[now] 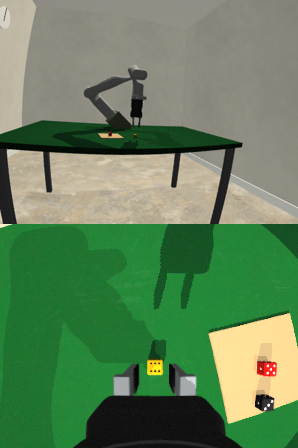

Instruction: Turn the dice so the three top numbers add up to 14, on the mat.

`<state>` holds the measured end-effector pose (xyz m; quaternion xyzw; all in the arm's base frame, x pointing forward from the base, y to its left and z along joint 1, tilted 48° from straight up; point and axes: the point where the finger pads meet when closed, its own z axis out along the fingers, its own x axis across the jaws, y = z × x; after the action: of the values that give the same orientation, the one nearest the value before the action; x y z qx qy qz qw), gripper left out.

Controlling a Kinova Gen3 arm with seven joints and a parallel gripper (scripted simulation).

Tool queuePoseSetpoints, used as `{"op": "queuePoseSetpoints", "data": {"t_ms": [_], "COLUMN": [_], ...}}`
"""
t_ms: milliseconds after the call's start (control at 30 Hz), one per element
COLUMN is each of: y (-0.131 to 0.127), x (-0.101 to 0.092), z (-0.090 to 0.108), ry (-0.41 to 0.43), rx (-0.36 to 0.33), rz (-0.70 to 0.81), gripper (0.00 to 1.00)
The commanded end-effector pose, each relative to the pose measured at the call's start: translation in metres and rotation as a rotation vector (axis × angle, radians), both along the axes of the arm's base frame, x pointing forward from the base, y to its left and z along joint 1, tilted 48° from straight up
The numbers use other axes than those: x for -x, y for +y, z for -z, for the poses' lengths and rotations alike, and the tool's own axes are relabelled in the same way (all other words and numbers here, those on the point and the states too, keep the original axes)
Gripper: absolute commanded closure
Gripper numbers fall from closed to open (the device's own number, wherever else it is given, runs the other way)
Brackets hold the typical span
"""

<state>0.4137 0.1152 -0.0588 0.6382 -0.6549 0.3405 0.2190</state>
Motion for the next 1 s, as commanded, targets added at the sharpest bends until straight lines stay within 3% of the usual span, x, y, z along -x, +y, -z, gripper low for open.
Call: {"op": "queuePoseSetpoints", "data": {"t_ms": [0, 967], "y": [-0.003, -0.028], "x": [0.000, -0.005], "z": [0.002, 0.024], "ry": [0.000, 0.000], "rx": [0.001, 0.001], "rz": [0.001, 0.001], "gripper": [0.30, 0.30]}}
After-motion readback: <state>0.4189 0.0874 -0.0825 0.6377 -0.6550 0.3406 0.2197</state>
